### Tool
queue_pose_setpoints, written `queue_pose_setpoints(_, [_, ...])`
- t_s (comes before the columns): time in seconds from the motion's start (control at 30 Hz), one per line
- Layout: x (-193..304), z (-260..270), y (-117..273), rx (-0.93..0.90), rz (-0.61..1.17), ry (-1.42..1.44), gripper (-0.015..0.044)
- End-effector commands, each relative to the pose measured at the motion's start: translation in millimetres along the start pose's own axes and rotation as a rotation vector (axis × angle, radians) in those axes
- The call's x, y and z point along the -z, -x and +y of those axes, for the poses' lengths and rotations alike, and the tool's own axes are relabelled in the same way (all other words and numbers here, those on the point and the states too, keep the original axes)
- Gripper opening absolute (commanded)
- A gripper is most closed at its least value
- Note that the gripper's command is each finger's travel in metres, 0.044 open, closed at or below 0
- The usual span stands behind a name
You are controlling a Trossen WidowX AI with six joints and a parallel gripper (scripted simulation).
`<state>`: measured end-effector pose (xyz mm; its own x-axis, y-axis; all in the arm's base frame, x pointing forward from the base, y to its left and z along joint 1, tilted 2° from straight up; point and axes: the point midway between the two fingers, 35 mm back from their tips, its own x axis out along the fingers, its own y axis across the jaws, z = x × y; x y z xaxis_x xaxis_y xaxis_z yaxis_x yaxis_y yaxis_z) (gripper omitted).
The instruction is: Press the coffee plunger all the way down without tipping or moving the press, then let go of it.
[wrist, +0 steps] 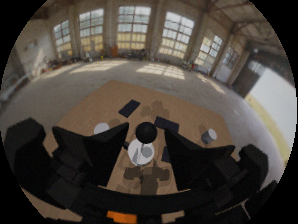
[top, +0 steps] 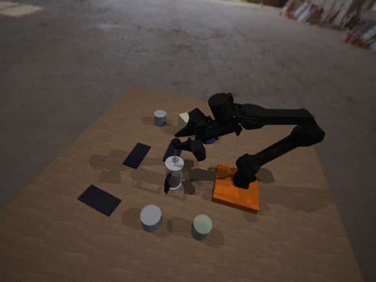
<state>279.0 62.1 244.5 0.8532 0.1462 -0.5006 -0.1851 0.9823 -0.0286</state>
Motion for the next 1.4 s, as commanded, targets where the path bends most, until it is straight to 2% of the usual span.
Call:
queue_pose_setpoints(0.0, [1,0,-1,-0.003,0.002,0.006,0.0177])
queue_pose_setpoints(0.03, [1,0,-1,-0.003,0.002,0.006,0.0151])
queue_pose_setpoints(0.2, [1,0,-1,-0.003,0.002,0.006,0.0122])
queue_pose_setpoints(1.37, [36,1,-29,-0.003,0.002,0.007,0.0122])
